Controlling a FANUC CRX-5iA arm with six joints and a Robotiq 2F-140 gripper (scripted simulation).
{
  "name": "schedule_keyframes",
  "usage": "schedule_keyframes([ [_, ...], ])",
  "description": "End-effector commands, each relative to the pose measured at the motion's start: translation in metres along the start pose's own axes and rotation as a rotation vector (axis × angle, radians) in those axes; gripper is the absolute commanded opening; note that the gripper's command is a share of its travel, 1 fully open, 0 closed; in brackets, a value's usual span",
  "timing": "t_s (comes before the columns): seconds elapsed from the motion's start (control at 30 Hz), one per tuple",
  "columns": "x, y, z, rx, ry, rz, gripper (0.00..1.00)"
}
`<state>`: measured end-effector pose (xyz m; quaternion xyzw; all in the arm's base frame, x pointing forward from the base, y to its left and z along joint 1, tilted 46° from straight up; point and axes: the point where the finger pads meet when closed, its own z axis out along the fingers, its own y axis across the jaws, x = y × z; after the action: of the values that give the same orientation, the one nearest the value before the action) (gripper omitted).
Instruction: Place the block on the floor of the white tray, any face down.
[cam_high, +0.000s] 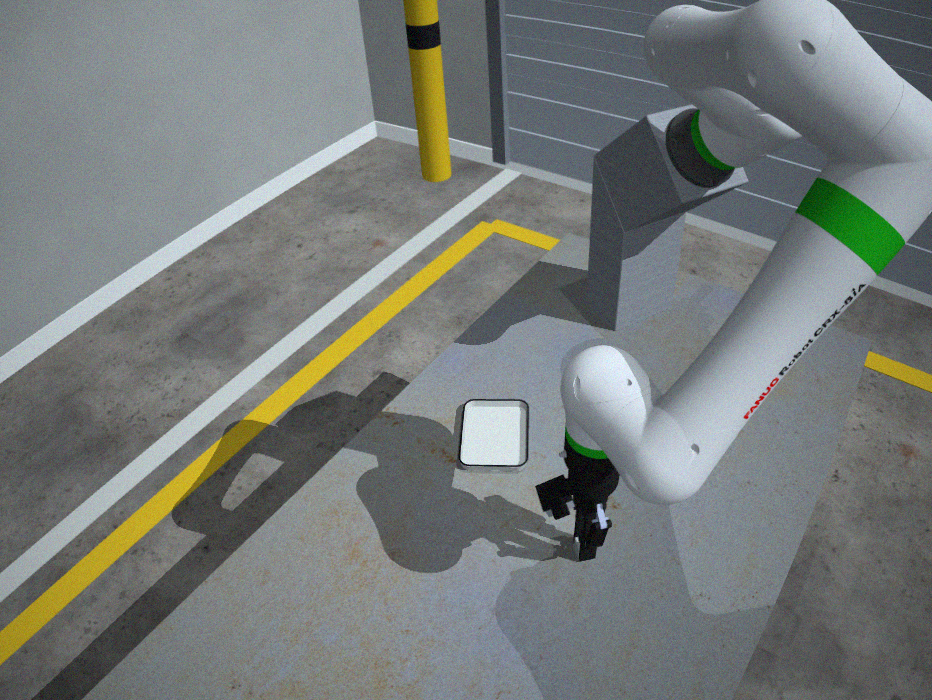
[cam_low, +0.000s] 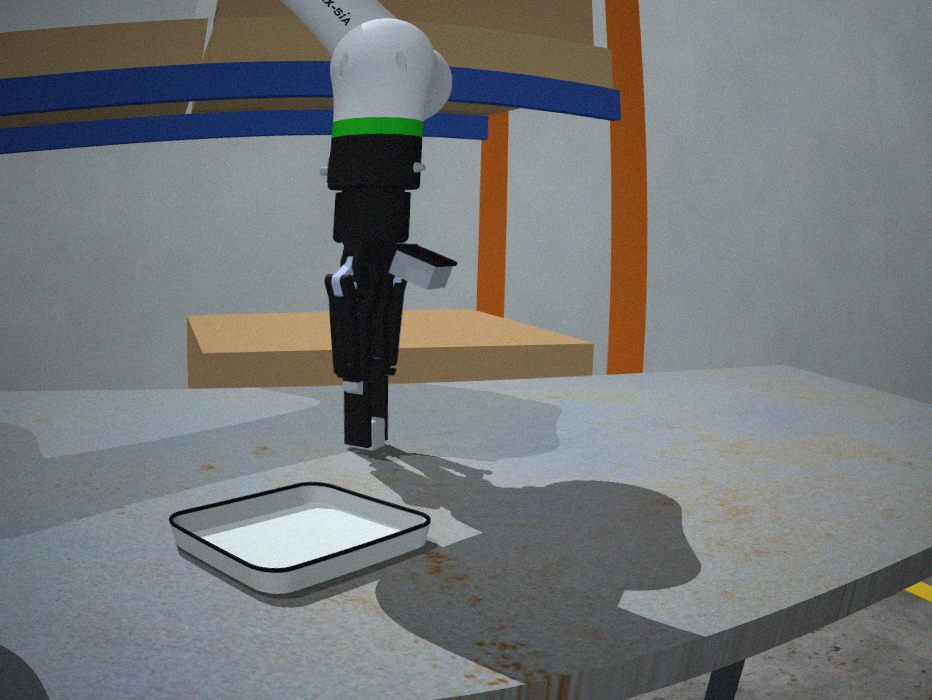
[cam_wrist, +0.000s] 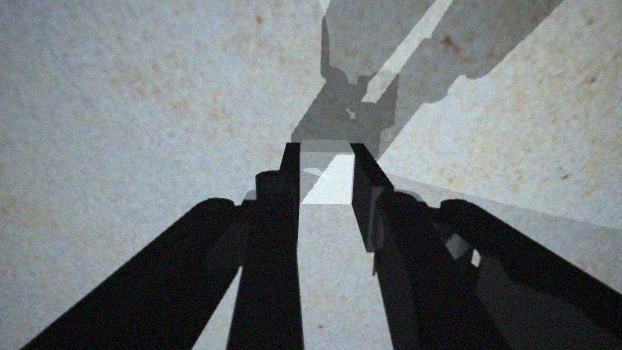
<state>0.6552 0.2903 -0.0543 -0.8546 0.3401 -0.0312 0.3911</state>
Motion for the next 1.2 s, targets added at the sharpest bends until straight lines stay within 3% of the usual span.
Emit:
schedule_keyframes([
  [0.0, 0.001, 0.0, -0.001, 0.001, 0.001, 0.0, 0.1],
  [0.8, 0.001, 0.0, -0.001, 0.001, 0.001, 0.0, 0.1],
  [1.17, 0.001, 0.0, -0.019, 0.001, 0.001, 0.0, 0.1],
])
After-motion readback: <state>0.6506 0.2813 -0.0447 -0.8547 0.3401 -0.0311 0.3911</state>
